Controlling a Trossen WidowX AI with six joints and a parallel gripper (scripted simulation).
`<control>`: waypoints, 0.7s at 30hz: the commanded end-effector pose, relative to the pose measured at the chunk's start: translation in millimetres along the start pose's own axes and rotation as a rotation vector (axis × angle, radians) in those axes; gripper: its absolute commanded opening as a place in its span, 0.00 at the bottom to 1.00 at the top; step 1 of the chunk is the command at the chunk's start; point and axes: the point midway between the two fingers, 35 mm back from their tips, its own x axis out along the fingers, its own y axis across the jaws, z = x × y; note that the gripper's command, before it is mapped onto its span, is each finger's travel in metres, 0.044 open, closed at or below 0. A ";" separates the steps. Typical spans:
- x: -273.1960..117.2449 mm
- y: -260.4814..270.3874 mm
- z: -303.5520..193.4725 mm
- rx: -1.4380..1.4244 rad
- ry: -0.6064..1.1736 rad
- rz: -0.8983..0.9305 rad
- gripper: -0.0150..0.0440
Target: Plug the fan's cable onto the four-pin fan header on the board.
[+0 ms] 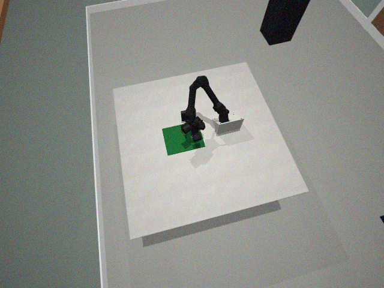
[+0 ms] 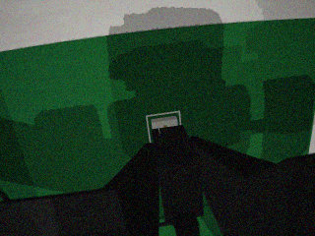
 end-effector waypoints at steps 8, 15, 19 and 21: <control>8.5 1.0 1.2 -0.005 -0.001 0.005 0.25; 12.4 1.1 1.2 -0.005 -0.001 0.006 0.25; 9.5 -0.1 0.3 -0.001 0.001 0.001 0.39; 9.5 -0.1 0.3 -0.001 0.001 0.001 0.48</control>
